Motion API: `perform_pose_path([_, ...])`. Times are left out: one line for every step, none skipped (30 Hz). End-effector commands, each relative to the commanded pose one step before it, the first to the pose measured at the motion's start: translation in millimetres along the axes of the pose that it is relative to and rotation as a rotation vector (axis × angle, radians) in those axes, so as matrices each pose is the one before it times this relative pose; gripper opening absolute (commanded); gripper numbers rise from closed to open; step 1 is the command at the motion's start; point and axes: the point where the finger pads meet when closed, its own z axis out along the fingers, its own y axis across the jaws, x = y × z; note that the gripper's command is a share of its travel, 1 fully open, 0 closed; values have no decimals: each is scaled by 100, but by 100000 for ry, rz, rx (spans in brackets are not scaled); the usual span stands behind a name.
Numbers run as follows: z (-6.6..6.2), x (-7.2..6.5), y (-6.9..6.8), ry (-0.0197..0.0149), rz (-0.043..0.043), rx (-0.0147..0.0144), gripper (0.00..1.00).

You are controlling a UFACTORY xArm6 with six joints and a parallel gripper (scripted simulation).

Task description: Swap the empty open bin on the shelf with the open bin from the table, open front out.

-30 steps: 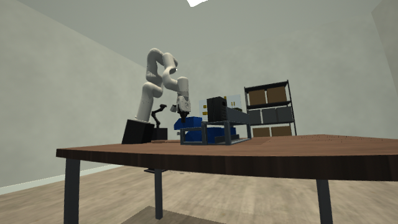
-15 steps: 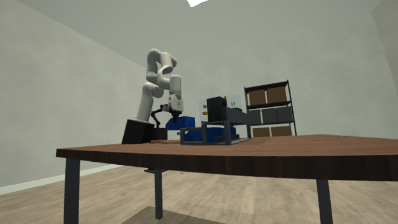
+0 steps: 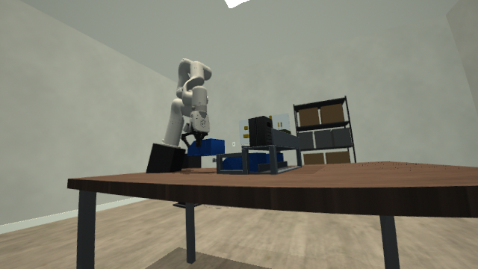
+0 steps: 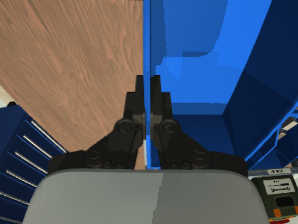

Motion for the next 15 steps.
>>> perform_pose_path([-58, -90, -296, -609, -294, -911, 0])
perform_pose_path([0, 0, 0, 0, 0, 0, 0])
perform_pose_path([0, 0, 0, 0, 0, 0, 0])
perform_pose_path([0, 0, 0, 0, 0, 0, 0])
perform_pose_path([0, 0, 0, 0, 0, 0, 0])
perform_pose_path([0, 0, 0, 0, 0, 0, 0])
perform_pose_path([0, 0, 0, 0, 0, 0, 0])
perform_pose_path([0, 0, 0, 0, 0, 0, 0])
perform_pose_path([1, 0, 0, 0, 0, 0, 0])
perform_pose_path([9, 0, 0, 0, 0, -1, 0])
perform_pose_path([22, 0, 0, -1, 0, -2, 0])
perform_pose_path([42, -1, 0, -1, 0, -3, 0])
perform_pose_path([65, -1, 0, -2, 0, -3, 0])
perform_pose_path([93, 0, -1, -1, 0, -2, 0])
perform_pose_path([124, 1, -2, 1, 0, 2, 0])
